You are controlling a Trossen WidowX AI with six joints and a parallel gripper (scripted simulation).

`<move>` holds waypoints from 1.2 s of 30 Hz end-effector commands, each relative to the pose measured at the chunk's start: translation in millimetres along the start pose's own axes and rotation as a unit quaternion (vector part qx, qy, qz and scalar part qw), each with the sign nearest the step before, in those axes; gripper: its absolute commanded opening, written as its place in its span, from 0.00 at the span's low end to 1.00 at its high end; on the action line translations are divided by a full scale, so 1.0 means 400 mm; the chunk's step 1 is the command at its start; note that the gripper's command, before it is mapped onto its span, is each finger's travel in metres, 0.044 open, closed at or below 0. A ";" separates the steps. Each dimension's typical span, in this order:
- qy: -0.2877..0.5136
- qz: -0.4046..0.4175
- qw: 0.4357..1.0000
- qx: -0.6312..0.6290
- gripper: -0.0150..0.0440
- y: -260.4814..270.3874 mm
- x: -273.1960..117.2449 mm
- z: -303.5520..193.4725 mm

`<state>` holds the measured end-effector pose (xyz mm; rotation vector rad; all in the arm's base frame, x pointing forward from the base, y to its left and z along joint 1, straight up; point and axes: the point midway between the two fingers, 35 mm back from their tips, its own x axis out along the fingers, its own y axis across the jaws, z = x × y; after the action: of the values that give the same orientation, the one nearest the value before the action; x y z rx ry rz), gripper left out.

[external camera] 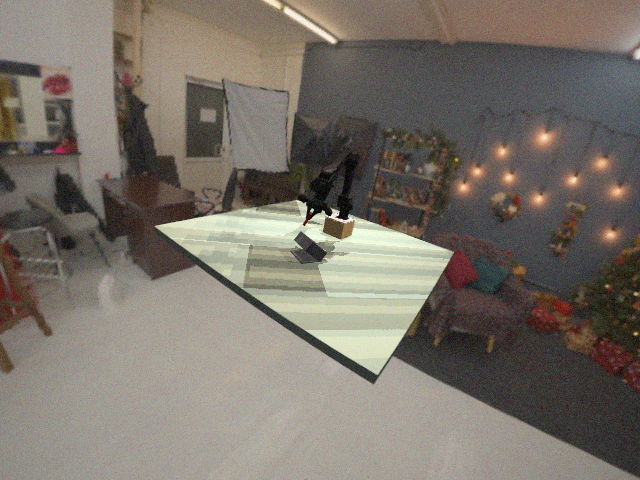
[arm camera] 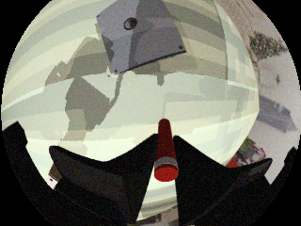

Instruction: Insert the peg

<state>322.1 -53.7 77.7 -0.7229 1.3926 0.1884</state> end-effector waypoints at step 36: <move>-0.030 -0.054 0.990 -0.124 0.25 0.074 -0.055 0.098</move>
<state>334.0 -5.6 87.6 -0.9645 1.2886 0.2934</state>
